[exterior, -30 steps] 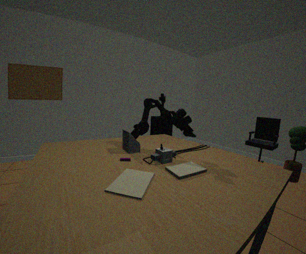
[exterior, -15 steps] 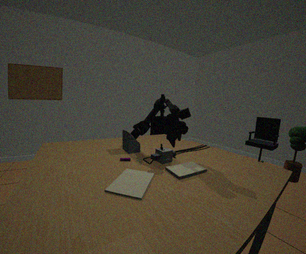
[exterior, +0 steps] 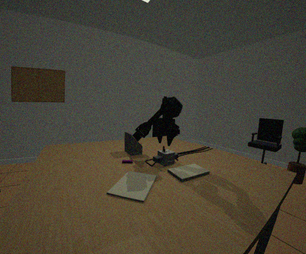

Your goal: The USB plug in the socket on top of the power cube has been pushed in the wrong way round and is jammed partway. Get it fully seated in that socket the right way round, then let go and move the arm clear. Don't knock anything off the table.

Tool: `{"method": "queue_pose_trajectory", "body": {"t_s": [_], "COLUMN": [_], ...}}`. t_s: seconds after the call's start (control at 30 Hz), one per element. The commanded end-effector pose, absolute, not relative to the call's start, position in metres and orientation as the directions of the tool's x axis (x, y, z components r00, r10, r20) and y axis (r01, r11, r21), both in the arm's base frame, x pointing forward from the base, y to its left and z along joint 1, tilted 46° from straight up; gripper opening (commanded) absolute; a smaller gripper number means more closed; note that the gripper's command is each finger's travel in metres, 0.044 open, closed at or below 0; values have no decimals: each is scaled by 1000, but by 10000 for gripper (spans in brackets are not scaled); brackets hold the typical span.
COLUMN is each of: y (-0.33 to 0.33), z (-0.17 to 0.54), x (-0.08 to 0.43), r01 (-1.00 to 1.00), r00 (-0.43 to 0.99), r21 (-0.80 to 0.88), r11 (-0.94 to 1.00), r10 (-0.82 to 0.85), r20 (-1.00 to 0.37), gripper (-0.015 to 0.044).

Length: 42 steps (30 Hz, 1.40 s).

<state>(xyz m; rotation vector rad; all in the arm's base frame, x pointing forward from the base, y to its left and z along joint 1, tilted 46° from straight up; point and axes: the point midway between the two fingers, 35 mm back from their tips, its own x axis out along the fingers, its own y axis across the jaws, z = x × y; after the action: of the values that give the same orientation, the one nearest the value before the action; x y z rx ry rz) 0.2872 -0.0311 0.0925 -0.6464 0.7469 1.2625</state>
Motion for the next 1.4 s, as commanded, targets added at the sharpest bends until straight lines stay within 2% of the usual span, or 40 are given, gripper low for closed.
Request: {"method": "queue_pose_trajectory", "body": {"t_s": [0.0, 1.37], "y": [-41, -19], "z": [98, 78], "x": [280, 283], "r01": [-994, -994], "r00": [99, 99], "r21": [-43, -43], "r11": [97, 97], "r10": [706, 707], "r20": [-701, -701], "gripper": [440, 440]}}
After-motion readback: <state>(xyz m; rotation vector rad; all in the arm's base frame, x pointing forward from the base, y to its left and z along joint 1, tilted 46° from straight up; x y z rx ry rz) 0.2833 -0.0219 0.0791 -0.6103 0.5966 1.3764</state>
